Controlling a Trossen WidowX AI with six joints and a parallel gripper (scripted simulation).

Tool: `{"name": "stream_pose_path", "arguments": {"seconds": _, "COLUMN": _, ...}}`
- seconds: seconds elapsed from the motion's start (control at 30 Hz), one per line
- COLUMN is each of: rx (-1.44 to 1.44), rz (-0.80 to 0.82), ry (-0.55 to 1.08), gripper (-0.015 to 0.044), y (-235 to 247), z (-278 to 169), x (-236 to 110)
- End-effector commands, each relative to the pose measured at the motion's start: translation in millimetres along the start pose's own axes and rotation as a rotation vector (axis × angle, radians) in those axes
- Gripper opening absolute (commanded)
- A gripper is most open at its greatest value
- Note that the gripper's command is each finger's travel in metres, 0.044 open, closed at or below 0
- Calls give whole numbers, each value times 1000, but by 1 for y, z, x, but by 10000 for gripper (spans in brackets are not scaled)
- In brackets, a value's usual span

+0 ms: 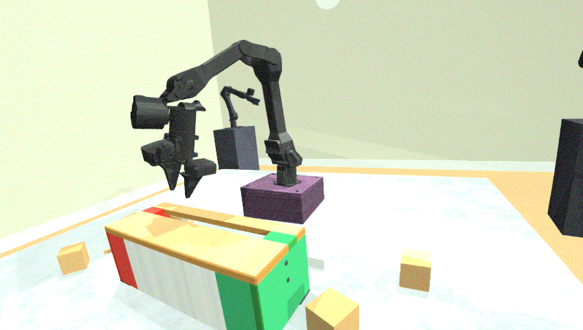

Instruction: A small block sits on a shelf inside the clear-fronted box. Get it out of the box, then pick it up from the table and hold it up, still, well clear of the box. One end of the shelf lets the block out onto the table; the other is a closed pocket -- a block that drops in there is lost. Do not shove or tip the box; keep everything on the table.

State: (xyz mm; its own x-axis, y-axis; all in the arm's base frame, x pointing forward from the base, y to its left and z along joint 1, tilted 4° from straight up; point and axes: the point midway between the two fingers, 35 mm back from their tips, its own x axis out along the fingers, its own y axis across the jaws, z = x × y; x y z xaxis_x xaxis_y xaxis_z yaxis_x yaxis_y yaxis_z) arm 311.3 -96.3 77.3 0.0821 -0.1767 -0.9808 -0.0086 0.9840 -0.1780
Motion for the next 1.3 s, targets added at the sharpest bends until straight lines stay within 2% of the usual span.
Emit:
{"name": "stream_pose_path", "arguments": {"seconds": 0.0, "rx": 942, "rz": 128, "ry": -41, "gripper": 285, "y": -9, "z": -10, "x": -1}}
{"name": "stream_pose_path", "arguments": {"seconds": 0.63, "rx": 2049, "rz": 314, "ry": 48, "gripper": 285, "y": -20, "z": -16, "x": -5}}
{"name": "stream_pose_path", "arguments": {"seconds": 1.27, "rx": 3049, "rz": 477, "ry": 318, "gripper": 285, "y": -30, "z": -21, "x": -10}}
